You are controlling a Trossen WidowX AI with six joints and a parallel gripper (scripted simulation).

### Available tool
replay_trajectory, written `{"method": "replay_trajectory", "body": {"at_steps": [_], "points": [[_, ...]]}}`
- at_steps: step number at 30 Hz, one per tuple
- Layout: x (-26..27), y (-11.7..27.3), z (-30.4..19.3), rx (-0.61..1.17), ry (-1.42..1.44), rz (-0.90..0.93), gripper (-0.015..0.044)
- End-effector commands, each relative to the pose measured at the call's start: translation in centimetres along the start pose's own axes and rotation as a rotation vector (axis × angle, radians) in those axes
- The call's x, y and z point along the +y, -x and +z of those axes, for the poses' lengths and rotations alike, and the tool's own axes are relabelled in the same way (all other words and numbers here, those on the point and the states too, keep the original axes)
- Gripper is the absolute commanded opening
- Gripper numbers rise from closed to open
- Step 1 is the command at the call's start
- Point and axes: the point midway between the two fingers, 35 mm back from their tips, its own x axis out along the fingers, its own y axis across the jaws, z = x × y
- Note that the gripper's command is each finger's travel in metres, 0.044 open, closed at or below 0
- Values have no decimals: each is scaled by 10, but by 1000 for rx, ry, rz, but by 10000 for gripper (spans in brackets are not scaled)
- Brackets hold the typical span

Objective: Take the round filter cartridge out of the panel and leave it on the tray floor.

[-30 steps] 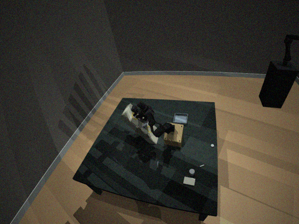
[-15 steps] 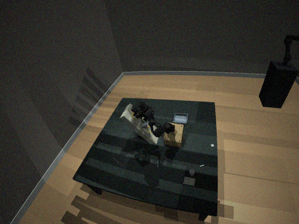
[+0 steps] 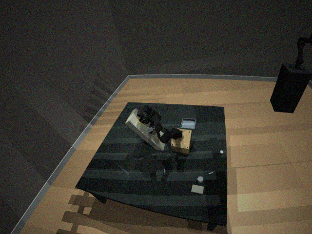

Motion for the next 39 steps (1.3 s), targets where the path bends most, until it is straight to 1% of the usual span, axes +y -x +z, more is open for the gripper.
{"method": "replay_trajectory", "body": {"at_steps": [1,23,24,39], "points": [[-1,-9,-3,4,23,-14,0],[-1,-9,-3,4,23,-14,0],[0,0,0,0,1,-1,0],[-2,47,5,-9,19,-33,0]]}}
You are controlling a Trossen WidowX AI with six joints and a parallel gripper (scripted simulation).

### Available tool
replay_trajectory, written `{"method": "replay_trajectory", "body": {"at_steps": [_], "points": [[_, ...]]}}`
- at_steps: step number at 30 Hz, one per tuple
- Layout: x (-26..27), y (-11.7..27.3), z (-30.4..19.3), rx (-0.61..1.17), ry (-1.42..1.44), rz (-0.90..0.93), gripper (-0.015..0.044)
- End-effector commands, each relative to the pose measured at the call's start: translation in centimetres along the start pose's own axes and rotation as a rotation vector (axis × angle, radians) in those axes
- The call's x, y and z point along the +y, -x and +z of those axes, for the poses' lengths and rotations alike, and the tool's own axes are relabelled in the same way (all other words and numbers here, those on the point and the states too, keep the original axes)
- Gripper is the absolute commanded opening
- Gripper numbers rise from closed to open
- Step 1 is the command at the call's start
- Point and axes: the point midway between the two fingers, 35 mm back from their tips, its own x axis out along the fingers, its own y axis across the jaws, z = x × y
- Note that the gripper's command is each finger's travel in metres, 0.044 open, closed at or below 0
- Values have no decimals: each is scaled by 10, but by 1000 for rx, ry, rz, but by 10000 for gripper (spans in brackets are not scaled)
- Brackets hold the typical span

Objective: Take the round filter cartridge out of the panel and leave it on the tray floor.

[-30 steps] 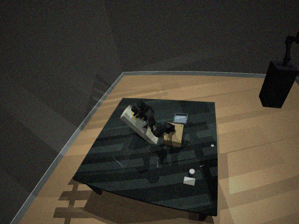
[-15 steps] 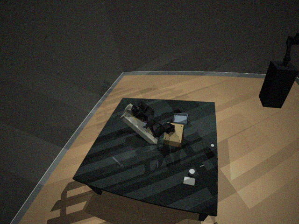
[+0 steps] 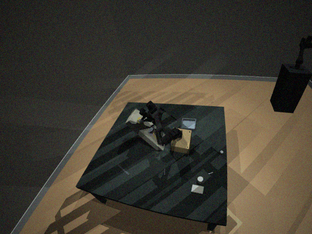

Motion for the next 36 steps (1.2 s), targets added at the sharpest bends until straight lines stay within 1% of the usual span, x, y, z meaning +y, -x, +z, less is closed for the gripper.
{"method": "replay_trajectory", "body": {"at_steps": [1,9,14,36], "points": [[-1,13,3,-20,-1,-1,0],[0,35,-3,-12,1,13,0],[-5,34,-4,-12,1,13,0],[-76,24,-15,-11,0,12,0]]}}
